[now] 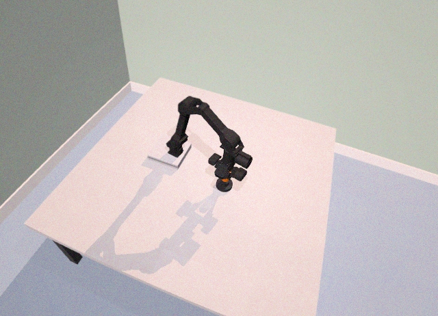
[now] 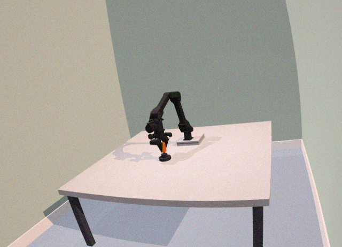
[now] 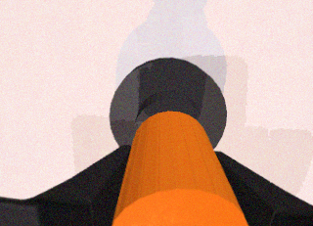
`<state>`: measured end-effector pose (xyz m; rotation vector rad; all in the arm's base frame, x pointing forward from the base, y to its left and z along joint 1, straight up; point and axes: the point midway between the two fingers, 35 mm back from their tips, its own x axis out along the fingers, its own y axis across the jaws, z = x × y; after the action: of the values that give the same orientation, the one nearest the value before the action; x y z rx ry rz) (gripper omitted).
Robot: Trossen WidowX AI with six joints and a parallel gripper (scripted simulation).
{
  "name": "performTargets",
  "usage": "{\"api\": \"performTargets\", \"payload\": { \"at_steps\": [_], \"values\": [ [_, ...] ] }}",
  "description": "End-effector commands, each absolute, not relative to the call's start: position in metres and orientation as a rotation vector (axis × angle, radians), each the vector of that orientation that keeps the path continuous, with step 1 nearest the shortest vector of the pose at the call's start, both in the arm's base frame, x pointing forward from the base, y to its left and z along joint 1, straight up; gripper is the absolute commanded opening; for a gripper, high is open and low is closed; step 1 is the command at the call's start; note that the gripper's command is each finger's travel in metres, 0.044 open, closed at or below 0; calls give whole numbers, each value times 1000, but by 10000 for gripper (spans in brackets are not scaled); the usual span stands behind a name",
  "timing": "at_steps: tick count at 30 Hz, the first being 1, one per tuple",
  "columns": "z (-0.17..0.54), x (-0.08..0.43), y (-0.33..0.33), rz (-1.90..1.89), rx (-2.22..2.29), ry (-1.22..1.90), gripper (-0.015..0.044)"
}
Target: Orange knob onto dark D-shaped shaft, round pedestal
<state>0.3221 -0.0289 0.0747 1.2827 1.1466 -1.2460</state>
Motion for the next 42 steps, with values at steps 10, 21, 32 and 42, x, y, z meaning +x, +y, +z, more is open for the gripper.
{"api": "performTargets", "payload": {
  "at_steps": [10, 21, 32, 42],
  "values": [
    [74, 322, -29, -1207, 1242, 1172, 0],
    [73, 322, -28, -1223, 1258, 1161, 0],
    [63, 322, -28, -1250, 1286, 1143, 0],
    [60, 323, -29, -1267, 1302, 1127, 0]
  ]
}}
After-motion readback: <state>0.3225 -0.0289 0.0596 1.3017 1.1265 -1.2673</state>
